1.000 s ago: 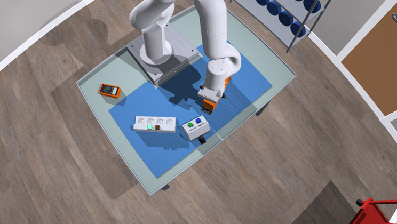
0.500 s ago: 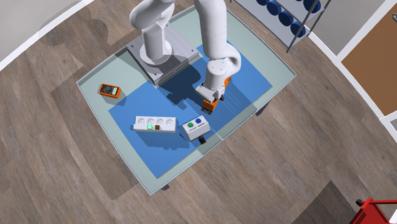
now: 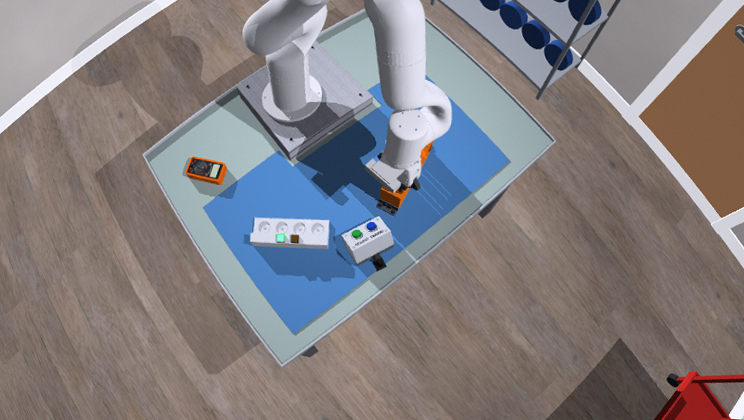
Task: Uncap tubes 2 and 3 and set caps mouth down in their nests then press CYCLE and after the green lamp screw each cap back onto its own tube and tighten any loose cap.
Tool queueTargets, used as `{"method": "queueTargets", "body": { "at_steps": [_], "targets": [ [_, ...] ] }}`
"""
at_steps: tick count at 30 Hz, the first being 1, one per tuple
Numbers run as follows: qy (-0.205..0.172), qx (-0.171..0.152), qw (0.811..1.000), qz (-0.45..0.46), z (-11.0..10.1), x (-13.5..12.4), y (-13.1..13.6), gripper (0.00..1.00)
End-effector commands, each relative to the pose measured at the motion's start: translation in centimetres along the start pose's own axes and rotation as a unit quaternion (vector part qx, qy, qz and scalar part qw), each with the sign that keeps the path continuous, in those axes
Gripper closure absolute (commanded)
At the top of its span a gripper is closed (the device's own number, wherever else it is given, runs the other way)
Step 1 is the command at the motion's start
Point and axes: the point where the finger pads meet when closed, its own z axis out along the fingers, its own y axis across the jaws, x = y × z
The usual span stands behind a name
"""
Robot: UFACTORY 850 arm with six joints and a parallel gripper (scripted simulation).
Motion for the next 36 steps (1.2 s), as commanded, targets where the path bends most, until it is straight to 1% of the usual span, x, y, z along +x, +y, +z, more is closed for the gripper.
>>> {"method": "queueTargets", "body": {
  "at_steps": [1,14,16,17,20,23,26,31,33,36],
  "targets": [
    [0.000,0.001,1.000,0.000,-0.7,0.0,-0.1,0.54],
    [0.000,0.001,1.000,0.000,-4.6,0.0,-0.1,0.54],
    [0.000,0.001,1.000,0.000,-4.6,0.0,-0.1,0.54],
    [0.000,0.001,0.999,0.042,-4.6,0.8,-0.1,1.00],
    [0.000,0.001,0.987,0.161,-4.6,3.3,-0.3,1.00],
    [0.000,0.001,0.987,0.161,-4.6,5.8,-0.4,1.00],
    [0.000,0.001,0.987,0.161,-4.6,5.9,-0.4,1.00],
    [0.000,0.001,0.987,0.161,-2.7,9.6,-0.6,1.00],
    [0.000,0.001,0.987,0.161,-2.7,9.6,-0.6,1.00],
    [0.000,0.001,0.987,0.161,-1.6,11.9,-0.8,1.00]
  ]
}}
